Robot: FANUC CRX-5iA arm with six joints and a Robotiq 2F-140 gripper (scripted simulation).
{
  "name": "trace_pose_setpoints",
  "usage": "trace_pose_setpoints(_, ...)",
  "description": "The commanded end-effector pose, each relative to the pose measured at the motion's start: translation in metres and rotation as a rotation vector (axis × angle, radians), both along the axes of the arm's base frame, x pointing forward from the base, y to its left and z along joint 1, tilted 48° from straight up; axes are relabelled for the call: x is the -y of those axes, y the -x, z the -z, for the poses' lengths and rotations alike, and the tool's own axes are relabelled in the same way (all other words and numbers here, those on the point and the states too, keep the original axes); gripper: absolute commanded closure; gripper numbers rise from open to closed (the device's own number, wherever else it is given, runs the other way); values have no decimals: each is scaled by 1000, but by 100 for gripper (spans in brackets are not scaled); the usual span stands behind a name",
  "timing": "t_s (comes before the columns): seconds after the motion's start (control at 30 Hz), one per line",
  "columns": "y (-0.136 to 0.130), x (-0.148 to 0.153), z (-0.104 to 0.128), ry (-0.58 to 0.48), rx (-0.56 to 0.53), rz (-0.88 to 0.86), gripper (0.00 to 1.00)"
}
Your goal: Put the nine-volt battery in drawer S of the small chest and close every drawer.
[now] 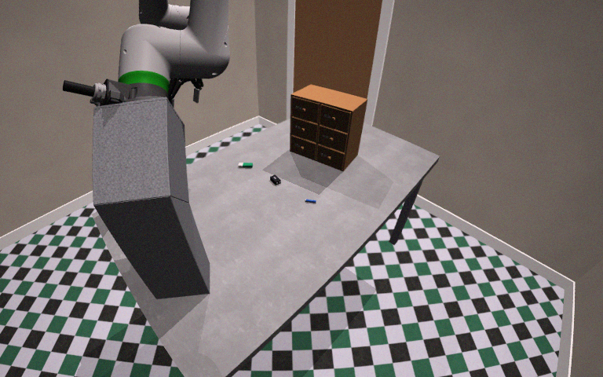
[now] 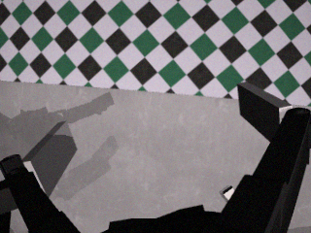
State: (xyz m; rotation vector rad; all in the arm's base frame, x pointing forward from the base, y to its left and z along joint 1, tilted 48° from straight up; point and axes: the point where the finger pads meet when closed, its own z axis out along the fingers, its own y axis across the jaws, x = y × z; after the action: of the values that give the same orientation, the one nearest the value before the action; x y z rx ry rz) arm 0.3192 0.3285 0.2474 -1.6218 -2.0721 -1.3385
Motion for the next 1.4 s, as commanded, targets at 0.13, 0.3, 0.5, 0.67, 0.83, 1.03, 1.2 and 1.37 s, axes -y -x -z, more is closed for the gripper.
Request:
trace_pose_setpoints(0.13, -22, 21, 13, -5, -115, 132, 0)
trace_pose_setpoints(0.3, -54, 59, 35, -31, -302, 351, 0)
trace_pose_setpoints(0.5, -81, 101, 57, -79, -496, 587, 0)
trace_pose_setpoints(0.67, -107, 153, 81, -148, -662, 799, 0)
trace_pose_setpoints(0.83, -121, 191, 97, -225, -821, 997, 0)
trace_pose_setpoints(1.03, -133, 230, 112, -332, -1006, 1217, 0)
trace_pose_setpoints(1.2, -138, 250, 119, -418, -1146, 1368, 0)
trace_pose_setpoints(1.37, -146, 290, 132, -552, -1312, 1551, 0)
